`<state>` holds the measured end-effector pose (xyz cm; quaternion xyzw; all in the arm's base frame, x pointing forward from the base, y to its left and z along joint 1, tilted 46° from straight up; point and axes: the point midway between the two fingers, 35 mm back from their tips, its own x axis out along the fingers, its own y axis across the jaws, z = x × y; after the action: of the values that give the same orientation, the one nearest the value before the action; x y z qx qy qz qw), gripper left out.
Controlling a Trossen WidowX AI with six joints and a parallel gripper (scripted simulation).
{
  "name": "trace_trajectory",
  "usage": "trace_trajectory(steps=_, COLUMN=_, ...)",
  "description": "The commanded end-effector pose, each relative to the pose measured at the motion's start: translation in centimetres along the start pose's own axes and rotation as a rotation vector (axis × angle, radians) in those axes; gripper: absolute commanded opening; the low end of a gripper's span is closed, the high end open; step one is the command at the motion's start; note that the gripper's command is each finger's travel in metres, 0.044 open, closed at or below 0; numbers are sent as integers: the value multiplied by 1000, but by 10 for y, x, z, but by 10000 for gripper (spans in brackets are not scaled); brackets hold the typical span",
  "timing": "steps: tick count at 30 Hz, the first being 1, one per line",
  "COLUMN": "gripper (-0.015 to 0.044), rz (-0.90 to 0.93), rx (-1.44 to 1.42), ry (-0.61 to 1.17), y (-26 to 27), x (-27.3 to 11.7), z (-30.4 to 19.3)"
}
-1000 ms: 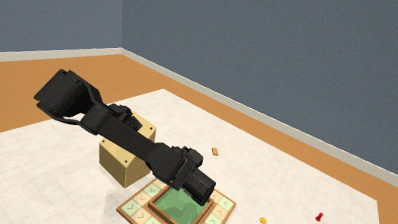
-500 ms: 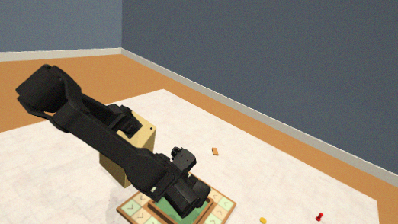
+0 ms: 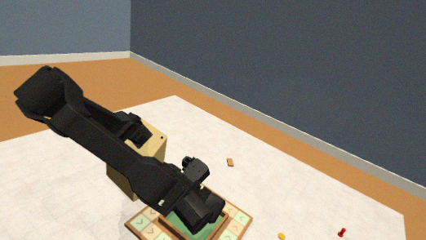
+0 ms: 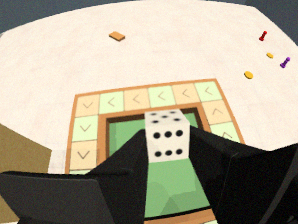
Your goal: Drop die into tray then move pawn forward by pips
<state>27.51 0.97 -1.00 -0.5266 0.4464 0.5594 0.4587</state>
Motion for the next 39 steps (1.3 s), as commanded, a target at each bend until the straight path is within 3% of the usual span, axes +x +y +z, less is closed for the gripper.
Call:
trace_trajectory(steps=1, gripper=0, rz=-2, rx=0, ry=0, y=-1, x=0, z=0)
trace_trajectory(steps=18, gripper=440, rz=9, rx=7, ry=7, y=0, x=-25, z=30)
trace_trajectory(steps=23, gripper=440, rz=94, rx=37, ry=413, y=5, x=9, z=17)
trace_trajectory(steps=28, gripper=440, rz=11, rx=6, ry=828, y=0, x=22, z=12)
trace_trajectory(steps=32, gripper=440, rz=4, rx=4, ry=843, y=0, x=22, z=12)
trace_trajectory(steps=34, gripper=440, rz=40, rx=-3, ry=767, y=3, x=23, z=15)
trace_trajectory(steps=39, gripper=309, rz=-135, rx=390, ry=767, y=-16, x=12, z=-1)
